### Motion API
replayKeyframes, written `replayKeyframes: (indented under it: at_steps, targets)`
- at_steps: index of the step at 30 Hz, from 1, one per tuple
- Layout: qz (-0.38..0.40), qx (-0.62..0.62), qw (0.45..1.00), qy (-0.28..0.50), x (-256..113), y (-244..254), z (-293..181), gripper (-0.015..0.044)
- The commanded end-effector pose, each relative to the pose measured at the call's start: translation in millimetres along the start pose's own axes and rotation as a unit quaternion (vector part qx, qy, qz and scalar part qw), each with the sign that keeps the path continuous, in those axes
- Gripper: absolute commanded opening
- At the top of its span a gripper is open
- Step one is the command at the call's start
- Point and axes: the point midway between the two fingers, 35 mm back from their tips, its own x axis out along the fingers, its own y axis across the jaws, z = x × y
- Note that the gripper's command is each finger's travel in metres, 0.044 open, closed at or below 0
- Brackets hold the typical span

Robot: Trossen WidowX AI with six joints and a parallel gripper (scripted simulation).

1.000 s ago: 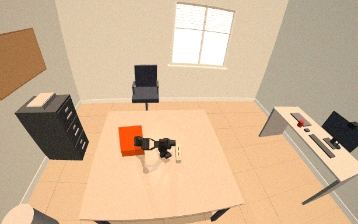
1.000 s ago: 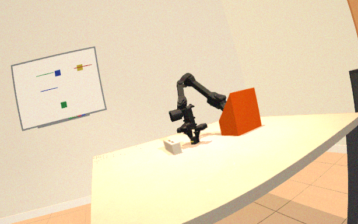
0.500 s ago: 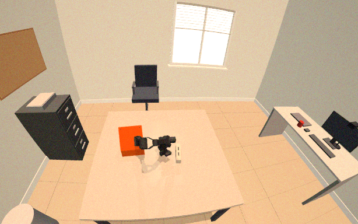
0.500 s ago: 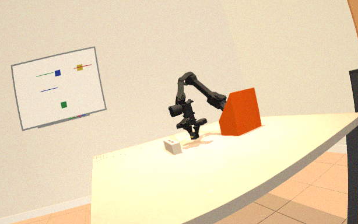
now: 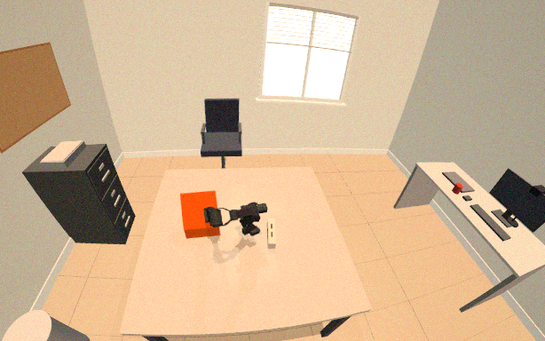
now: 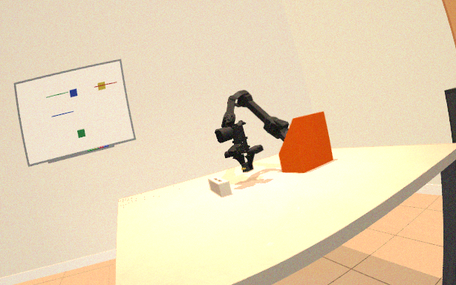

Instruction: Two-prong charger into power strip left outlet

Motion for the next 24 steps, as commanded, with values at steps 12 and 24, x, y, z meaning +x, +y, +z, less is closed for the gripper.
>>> replayKeyframes:
  at_steps: [12, 24]
  targets:
    - [0.008, 0.106, 0.994, -0.004, 11.9, 6.2, 22.3, 0.0000]
    - [0.014, 0.189, 0.982, -0.005, 24.0, 12.7, 38.4, 0.0000]
